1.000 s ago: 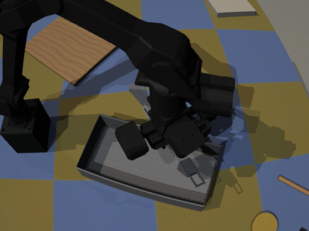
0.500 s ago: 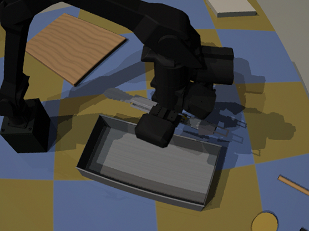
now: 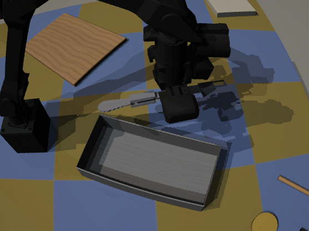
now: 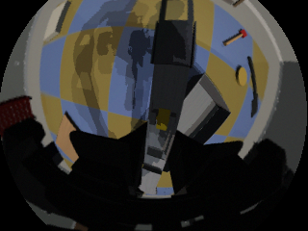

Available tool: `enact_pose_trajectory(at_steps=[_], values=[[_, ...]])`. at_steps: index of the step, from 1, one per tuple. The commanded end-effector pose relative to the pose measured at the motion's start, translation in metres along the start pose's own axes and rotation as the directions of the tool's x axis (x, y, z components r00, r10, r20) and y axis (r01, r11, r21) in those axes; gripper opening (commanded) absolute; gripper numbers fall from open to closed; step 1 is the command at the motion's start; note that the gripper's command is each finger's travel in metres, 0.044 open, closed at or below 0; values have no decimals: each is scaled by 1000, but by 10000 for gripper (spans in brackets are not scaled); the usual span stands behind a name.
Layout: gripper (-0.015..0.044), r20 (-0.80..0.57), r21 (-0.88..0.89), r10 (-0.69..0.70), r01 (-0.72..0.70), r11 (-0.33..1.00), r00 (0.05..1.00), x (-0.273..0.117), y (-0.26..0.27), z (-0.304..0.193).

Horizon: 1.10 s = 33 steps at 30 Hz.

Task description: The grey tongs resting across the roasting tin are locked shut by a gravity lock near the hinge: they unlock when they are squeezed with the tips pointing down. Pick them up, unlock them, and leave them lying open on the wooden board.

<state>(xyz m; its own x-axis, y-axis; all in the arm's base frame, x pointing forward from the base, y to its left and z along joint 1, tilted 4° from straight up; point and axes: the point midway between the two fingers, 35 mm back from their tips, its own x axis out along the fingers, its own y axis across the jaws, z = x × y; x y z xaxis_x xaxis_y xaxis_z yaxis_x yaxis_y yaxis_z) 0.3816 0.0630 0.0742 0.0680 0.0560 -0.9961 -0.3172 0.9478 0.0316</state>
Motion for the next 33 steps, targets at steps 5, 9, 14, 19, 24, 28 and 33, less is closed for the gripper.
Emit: enact_pose_trajectory(at_steps=[5, 9, 14, 19, 24, 28, 33], values=[[-150, 6, -346, -4, 6, 938, 1000, -7, 24, 5], [-150, 7, -500, -3, 6, 866, 1000, -9, 36, 6], [-150, 7, -673, -2, 6, 740, 1000, -12, 51, 7], [-150, 7, -814, 0, 6, 581, 1000, -14, 66, 7], [-150, 7, -918, 1, 6, 396, 1000, -17, 81, 7], [-150, 7, -972, 3, 6, 234, 1000, -19, 93, 6], [-150, 7, -1000, 5, 7, 22, 1000, -22, 108, 4]])
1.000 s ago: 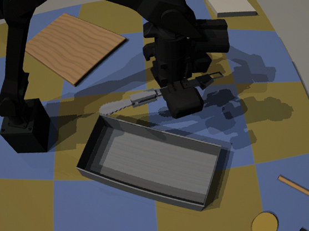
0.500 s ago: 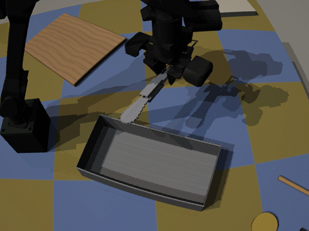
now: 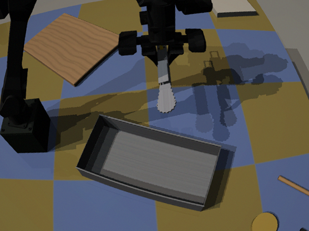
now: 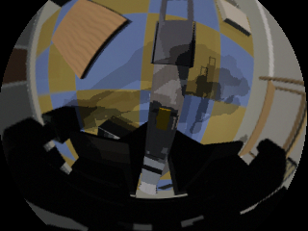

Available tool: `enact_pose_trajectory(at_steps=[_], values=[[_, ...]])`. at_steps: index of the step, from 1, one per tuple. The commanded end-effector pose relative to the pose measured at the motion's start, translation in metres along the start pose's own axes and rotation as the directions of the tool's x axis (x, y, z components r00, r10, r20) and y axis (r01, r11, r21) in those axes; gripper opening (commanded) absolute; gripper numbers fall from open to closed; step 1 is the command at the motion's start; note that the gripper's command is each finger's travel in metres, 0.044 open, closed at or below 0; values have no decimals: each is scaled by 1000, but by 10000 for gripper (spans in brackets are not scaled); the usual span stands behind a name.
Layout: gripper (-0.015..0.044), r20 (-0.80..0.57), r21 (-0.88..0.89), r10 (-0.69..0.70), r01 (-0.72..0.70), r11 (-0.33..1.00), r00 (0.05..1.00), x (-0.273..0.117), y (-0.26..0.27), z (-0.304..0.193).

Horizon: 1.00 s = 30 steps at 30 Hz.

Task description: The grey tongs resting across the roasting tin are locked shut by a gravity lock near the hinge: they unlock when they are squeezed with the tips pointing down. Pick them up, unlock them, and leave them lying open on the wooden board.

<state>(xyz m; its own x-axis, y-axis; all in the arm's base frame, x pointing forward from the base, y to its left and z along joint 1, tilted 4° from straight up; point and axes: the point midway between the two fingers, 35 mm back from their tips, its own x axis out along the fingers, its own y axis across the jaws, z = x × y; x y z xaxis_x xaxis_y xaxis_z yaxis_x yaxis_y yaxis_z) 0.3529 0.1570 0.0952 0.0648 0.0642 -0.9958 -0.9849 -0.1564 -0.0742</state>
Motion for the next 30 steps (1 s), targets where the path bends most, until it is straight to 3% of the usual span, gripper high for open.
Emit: enact_pose_trajectory(at_steps=[1, 14, 30], values=[[-150, -2, -182, -8, 7, 983, 1000, -5, 2, 12], [-150, 4, -672, -7, 7, 740, 1000, -12, 15, 48], [-150, 10, -988, -4, 11, 151, 1000, -22, 35, 91]])
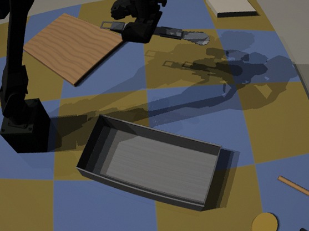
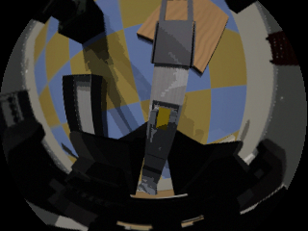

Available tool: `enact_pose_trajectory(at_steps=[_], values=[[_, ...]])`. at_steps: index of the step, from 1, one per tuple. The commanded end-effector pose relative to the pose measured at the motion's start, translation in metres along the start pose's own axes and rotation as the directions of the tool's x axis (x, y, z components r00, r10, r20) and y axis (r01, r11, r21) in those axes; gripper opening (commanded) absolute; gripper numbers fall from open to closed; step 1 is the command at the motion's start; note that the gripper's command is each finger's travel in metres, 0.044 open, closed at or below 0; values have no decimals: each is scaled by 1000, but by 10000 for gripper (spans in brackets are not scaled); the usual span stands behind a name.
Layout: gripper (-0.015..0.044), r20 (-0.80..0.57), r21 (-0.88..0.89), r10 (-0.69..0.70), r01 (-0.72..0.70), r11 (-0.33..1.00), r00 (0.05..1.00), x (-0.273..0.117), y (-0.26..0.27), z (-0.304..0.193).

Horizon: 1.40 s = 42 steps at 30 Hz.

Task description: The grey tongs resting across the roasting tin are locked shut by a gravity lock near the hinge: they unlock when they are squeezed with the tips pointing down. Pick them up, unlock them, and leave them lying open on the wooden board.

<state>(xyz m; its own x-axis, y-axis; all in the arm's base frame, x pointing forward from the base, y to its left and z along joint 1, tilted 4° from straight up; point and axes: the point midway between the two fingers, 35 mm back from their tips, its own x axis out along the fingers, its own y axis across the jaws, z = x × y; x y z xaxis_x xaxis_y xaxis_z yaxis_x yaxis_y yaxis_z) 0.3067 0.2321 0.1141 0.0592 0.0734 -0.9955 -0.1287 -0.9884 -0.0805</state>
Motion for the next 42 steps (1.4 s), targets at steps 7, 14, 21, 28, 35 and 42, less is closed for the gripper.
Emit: enact_pose_trajectory(at_steps=[7, 14, 21, 28, 35, 42], values=[[-150, -7, -244, -4, 2, 970, 1000, -6, -12, 11], [-150, -6, -198, -4, 3, 980, 1000, -6, -22, 21], [-150, -1, -67, -5, 5, 998, 1000, -5, -48, 53], [-150, 4, 63, -11, 10, 998, 1000, -5, -71, 89], [-150, 8, 192, -12, 10, 981, 1000, -4, -89, 126], [-150, 12, 321, -13, 8, 947, 1000, -5, -104, 166]])
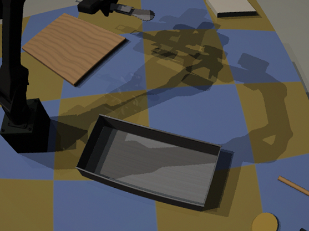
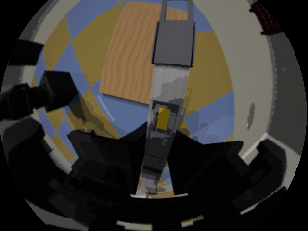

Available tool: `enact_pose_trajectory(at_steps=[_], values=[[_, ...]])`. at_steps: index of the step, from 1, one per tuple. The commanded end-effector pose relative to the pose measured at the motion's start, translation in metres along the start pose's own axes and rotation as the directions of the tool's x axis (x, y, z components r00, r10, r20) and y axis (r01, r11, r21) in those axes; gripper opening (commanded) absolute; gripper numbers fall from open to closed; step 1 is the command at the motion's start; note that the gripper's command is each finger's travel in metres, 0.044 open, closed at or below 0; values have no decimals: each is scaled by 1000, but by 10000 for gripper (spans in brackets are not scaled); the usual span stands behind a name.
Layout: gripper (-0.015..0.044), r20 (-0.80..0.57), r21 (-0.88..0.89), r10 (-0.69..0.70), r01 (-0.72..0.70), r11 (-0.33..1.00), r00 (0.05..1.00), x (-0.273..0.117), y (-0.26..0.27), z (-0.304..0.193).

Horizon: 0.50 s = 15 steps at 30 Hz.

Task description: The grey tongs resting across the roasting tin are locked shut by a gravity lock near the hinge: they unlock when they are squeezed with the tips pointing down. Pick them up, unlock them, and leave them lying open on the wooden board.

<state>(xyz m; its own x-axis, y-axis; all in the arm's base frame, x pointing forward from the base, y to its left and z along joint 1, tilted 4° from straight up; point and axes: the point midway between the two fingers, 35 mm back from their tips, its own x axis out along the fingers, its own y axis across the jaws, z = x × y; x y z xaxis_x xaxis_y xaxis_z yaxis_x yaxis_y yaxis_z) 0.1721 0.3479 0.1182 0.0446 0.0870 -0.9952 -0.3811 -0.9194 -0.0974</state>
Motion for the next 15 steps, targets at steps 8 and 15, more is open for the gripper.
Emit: enact_pose_trajectory(at_steps=[8, 15], values=[[-150, 0, 214, -1, 1, 977, 1000, -1, 0, 66], [-150, 3, 337, 1, -2, 941, 1000, -2, 6, 108]])
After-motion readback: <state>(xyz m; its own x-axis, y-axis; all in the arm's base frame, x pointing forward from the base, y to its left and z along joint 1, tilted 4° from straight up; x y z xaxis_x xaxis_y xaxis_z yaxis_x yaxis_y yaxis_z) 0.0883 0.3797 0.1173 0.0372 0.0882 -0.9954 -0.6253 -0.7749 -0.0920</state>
